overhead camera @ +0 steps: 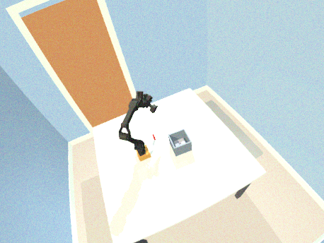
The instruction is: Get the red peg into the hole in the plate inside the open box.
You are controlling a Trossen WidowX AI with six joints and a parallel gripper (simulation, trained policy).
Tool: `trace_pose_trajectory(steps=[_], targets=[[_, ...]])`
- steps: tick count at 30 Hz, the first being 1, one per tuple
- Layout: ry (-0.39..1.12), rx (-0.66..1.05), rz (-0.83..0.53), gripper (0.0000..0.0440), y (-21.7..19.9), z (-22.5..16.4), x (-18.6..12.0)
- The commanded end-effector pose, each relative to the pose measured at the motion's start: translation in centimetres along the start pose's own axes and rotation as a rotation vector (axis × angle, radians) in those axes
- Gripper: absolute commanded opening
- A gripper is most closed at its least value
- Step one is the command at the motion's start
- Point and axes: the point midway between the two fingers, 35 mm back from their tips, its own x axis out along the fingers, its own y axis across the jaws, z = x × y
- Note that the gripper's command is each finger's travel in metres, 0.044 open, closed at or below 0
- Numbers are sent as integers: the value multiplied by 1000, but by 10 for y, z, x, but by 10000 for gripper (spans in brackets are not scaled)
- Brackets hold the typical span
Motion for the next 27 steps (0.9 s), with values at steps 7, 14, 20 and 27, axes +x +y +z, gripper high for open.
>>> trace_pose_trajectory(steps=[7, 14, 20, 27], targets=[[152, 169, -57, 440, -21, -30, 14], [290, 369, -124, 440, -39, -62, 25], [401, 538, -193, 440, -51, -89, 31], [526, 727, -298, 440, -61, -123, 32]])
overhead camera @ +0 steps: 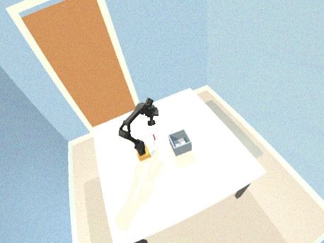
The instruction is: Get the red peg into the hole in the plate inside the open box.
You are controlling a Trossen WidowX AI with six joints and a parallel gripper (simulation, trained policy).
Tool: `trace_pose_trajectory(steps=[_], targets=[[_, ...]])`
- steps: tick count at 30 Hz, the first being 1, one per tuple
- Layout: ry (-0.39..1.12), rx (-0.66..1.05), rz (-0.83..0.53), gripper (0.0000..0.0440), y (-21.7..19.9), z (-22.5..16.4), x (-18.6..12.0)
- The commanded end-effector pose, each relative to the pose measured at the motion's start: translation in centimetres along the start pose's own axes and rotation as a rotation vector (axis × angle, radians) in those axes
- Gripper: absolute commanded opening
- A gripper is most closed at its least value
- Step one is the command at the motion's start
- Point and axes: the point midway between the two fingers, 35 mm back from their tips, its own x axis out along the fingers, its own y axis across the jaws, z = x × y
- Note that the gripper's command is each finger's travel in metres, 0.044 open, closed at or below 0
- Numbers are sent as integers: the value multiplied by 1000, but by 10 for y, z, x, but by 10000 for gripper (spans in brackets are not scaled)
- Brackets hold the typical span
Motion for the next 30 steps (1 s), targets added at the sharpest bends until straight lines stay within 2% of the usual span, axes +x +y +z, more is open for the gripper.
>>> trace_pose_trajectory(steps=[1, 15, 30], targets=[[64, 99, -62, 440, -14, -10, 11], [205, 427, -318, 440, -59, -48, 41], [206, 585, -504, 440, -94, -69, 78]])
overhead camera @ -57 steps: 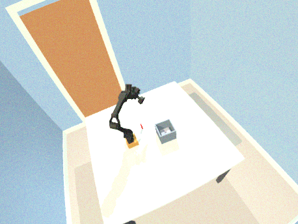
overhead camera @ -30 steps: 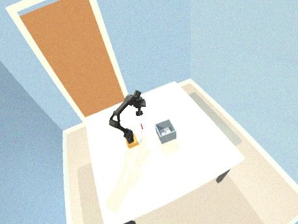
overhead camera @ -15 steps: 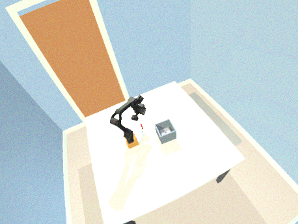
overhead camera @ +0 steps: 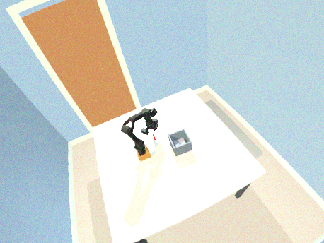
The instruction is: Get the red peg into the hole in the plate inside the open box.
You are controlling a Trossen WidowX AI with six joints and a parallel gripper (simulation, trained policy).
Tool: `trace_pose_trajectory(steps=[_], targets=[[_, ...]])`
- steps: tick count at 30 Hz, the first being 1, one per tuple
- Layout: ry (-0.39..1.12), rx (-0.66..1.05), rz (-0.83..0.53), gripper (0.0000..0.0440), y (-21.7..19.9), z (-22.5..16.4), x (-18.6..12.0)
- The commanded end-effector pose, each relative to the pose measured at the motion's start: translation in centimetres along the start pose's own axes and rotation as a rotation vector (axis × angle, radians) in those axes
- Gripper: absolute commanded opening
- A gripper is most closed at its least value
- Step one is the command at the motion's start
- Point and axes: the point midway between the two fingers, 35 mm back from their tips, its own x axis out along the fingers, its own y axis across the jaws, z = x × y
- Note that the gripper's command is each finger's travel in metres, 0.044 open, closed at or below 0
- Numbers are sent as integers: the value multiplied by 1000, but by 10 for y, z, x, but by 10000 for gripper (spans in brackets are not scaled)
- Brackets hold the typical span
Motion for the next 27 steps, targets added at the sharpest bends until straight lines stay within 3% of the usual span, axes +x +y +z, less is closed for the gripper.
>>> trace_pose_trajectory(steps=[1, 19, 21, 27], targets=[[-14, 36, -34, 440, -4, 4, 16], [-55, 151, -35, 412, -2, 18, 74], [-54, 157, -27, 383, 0, 18, 78], [-41, 156, -12, 230, 9, 18, 90]])
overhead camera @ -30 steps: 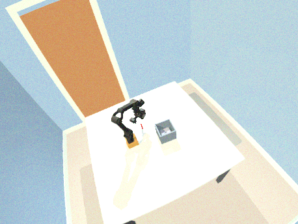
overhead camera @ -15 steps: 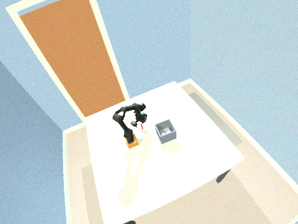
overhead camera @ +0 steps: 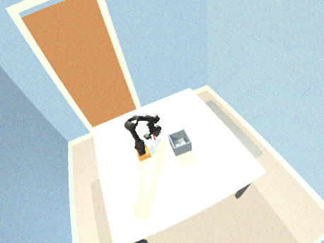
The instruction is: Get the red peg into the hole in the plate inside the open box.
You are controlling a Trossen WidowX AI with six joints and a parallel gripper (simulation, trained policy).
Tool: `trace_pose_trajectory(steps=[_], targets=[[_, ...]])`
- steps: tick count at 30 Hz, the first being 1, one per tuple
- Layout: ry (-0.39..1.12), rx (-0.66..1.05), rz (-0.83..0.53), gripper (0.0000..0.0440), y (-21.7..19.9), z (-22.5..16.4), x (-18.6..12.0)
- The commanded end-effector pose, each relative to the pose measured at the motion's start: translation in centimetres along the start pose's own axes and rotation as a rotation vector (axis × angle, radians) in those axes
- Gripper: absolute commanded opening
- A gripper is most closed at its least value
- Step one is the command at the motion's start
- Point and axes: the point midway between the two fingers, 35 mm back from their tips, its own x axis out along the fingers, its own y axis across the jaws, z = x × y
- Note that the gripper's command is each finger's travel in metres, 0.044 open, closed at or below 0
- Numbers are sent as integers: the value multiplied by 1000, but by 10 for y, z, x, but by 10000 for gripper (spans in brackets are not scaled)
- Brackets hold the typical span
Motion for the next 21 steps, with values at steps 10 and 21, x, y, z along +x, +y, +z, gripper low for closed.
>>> trace_pose_trajectory(steps=[10, 21], targets=[[30, -34, 24, 0, 13, -5, 14], [79, 9, 117, 0, 25, -6, -14]])
